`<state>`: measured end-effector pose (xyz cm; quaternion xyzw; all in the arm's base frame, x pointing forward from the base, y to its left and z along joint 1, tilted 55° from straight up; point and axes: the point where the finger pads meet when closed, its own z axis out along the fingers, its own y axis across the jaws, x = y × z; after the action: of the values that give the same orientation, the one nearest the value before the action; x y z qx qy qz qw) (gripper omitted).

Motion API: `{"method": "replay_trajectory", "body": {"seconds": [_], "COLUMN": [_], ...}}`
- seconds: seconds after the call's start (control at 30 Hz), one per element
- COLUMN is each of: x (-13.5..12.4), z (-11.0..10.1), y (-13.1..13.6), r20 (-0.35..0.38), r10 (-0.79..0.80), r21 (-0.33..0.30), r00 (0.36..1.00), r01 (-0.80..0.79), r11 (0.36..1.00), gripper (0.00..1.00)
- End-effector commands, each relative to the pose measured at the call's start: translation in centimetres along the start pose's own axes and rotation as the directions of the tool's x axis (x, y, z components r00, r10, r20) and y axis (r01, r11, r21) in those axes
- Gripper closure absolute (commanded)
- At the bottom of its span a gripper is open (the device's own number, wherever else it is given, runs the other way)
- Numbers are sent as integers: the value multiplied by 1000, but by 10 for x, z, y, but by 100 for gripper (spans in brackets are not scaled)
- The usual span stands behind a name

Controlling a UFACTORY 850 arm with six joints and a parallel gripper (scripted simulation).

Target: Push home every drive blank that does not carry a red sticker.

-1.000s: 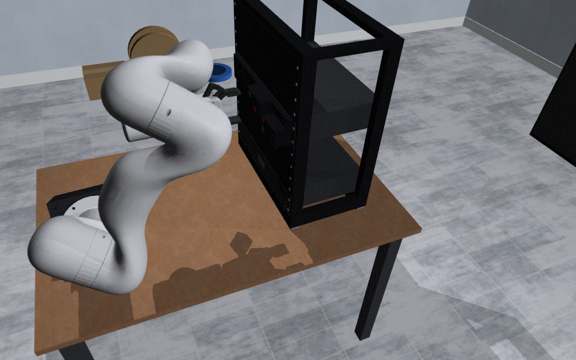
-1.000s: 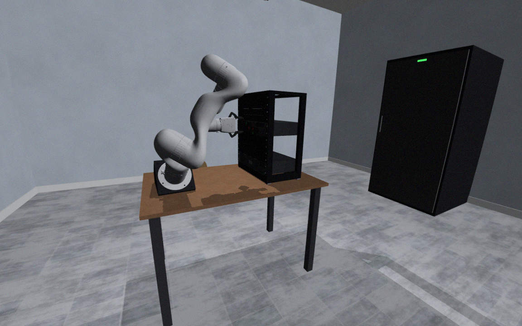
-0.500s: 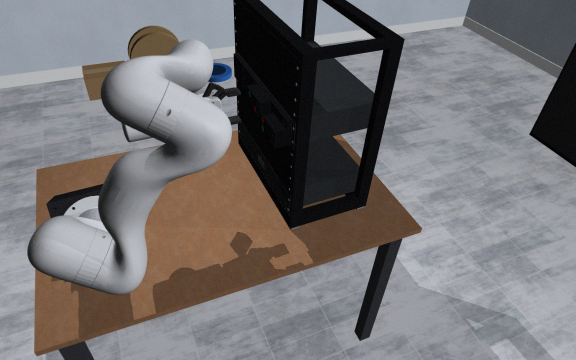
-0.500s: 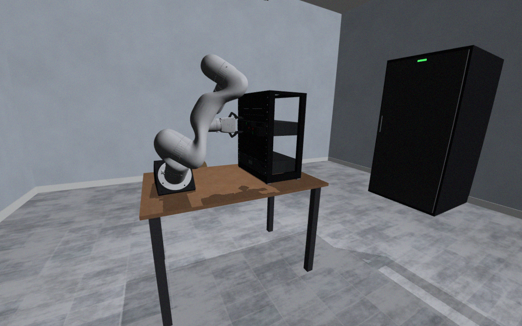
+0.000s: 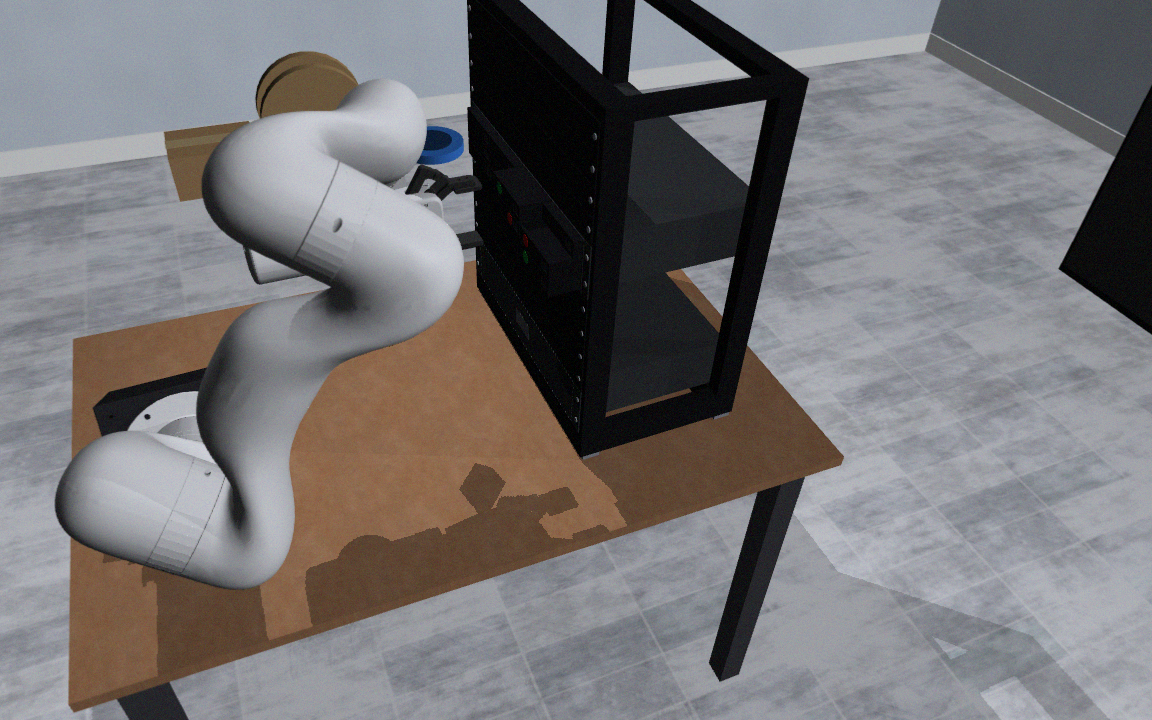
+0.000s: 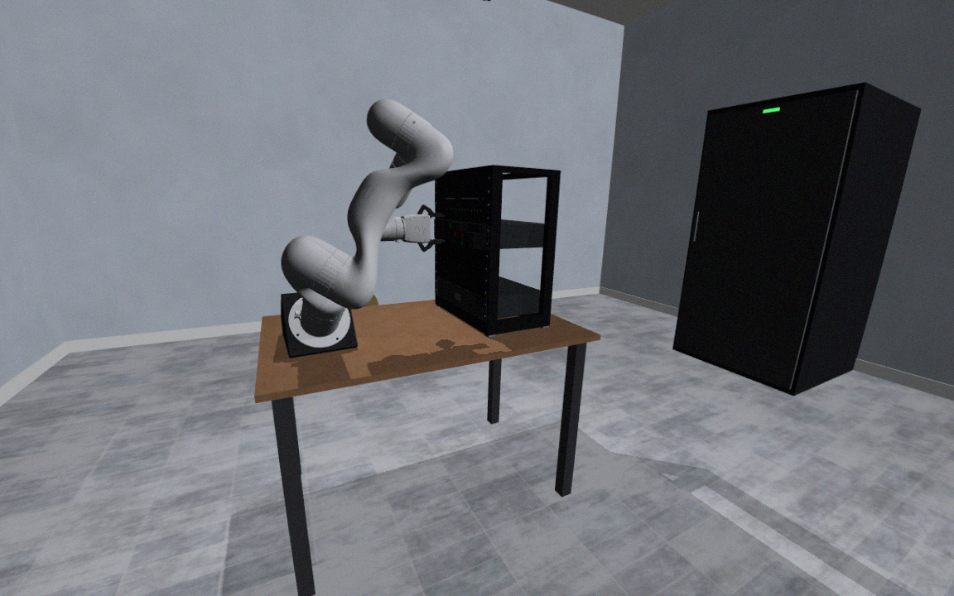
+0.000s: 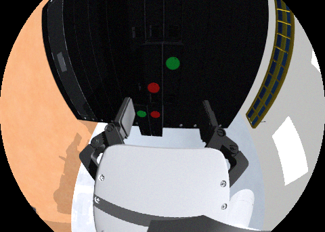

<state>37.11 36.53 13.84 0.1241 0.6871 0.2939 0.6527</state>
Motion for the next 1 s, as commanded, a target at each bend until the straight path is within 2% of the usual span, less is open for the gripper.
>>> {"method": "replay_trajectory", "body": {"seconds": [0.0,0.43,0.6,0.83,0.97], "x": [0,-4,-14,-49,-56], "z": [0,0,0,1,1], "y": [1,-1,-6,-24,-27], "r20": [1,1,1,1,1], "r10": [1,1,1,1,1], "r21": [-1,-1,-1,-1,-1], "r00": [1000,1000,1000,1000,1000], "r01": [-1,-1,-1,-1,-1], "r11": [1000,1000,1000,1000,1000], "gripper": [0,0,0,0,0]}}
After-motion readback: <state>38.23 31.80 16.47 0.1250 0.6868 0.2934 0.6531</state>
